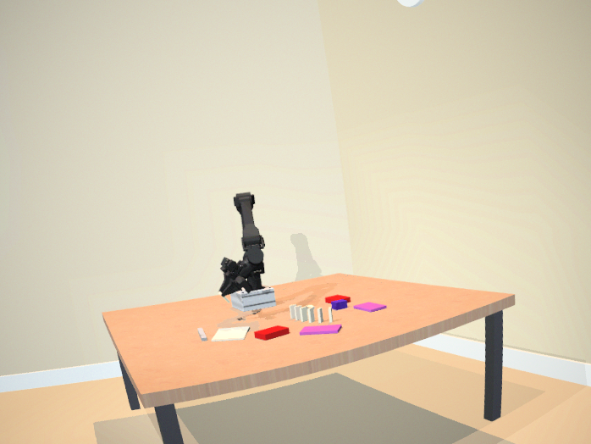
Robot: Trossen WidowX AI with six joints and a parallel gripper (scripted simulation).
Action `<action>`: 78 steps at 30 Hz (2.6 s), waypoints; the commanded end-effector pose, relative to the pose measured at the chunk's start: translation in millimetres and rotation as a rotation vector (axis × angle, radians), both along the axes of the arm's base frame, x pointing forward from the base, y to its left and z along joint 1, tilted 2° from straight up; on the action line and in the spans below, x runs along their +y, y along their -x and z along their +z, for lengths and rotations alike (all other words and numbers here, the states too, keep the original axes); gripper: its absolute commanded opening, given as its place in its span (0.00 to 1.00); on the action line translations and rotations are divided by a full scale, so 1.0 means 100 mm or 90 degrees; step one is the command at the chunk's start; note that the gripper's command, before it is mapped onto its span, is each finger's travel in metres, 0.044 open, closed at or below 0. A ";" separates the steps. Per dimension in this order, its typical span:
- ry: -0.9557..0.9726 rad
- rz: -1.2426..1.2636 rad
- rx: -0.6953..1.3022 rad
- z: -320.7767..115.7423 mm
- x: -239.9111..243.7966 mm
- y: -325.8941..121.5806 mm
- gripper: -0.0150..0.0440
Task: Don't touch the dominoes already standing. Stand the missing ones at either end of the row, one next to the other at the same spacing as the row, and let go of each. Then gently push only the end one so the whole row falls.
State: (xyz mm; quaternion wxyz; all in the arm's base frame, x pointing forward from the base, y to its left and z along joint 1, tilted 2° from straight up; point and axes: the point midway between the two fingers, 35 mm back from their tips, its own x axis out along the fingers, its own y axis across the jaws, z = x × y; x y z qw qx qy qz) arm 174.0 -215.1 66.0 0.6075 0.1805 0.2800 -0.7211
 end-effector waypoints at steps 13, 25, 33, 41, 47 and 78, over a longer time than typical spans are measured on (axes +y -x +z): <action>0.275 0.018 -0.041 0.11 0.25 0.06 0.44; 0.431 0.026 -0.091 0.27 0.46 0.18 0.44; 0.431 0.026 -0.091 0.27 0.46 0.18 0.44; 0.431 0.026 -0.091 0.27 0.46 0.18 0.44; 0.384 0.074 -0.046 0.11 0.50 0.13 0.44; 0.401 0.048 -0.076 -0.41 0.43 -0.03 0.44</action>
